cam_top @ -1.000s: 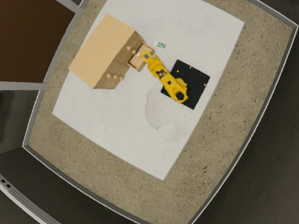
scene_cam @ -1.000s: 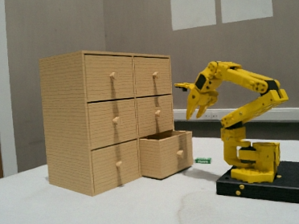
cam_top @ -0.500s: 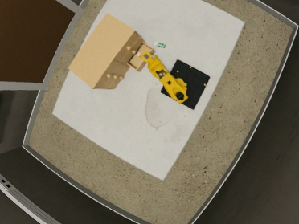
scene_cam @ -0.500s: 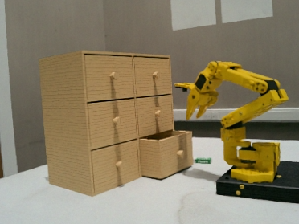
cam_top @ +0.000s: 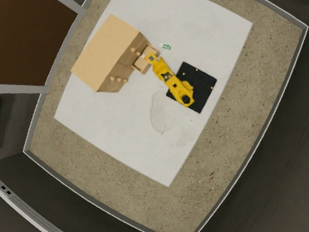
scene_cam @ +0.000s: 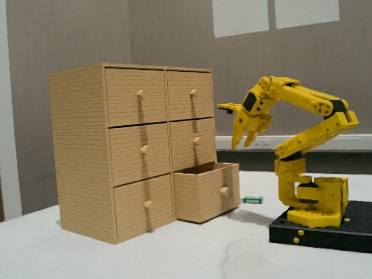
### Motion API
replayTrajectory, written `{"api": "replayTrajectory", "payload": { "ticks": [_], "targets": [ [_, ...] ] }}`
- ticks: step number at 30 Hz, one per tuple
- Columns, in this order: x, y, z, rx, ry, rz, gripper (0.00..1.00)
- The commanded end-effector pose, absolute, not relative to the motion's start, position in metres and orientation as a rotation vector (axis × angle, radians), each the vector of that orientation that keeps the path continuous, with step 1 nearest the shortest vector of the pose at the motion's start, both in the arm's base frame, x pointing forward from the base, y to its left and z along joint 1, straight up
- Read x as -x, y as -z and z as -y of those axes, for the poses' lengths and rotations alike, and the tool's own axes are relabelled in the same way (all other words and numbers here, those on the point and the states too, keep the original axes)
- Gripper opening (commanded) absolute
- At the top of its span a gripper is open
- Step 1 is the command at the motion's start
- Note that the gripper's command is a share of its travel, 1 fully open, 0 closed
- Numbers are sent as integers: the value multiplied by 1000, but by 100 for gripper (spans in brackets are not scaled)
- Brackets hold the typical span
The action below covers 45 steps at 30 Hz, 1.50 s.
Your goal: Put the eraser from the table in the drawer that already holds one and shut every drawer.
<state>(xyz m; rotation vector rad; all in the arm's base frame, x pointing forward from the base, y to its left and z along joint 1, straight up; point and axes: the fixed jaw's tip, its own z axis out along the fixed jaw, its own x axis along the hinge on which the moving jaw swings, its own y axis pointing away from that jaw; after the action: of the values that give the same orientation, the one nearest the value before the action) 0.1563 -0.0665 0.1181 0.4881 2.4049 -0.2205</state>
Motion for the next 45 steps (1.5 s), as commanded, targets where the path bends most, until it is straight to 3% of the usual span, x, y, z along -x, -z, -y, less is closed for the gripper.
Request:
{"api": "replayTrajectory", "payload": {
  "ticks": [1,14,45],
  "targets": [
    [-156,-120,68,-513,218,-2400,21],
    [-142,-152,55,-451,222,-2323,21],
    [-142,-152,55,-451,222,-2323,21]
  ]
}}
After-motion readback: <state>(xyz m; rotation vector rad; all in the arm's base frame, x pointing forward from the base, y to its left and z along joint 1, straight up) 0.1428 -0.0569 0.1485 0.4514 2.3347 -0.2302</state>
